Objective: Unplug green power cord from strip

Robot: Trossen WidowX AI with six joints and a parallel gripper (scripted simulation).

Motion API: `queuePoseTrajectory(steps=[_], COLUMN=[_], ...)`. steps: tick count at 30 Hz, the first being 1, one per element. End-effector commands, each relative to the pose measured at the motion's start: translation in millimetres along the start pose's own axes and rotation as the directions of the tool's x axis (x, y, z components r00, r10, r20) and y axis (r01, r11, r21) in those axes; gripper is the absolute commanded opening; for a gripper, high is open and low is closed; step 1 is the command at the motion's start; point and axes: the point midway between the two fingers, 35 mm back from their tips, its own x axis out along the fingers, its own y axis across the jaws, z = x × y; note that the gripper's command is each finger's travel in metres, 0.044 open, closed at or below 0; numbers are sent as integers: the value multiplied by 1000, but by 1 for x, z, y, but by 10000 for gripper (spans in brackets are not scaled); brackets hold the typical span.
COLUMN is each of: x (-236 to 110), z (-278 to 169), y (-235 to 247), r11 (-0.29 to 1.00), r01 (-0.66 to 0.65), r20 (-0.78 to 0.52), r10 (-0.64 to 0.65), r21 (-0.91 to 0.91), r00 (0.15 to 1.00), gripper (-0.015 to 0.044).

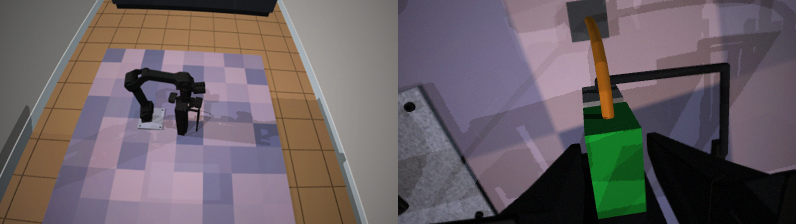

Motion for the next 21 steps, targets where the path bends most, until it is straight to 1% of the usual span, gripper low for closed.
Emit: queuePoseTrajectory(steps=[1,3,11,21], x=[0,0,0,-1], z=[0,0,0,11], y=[0,0,0,-2], r11=[1000,1000,1000,1000], r01=[0,0,0,0], r20=[0,0,0,2], r10=[0,0,0,0], r21=[0,0,0,0], r00=[1000,1000,1000,1000], gripper=[108,55,2,0])
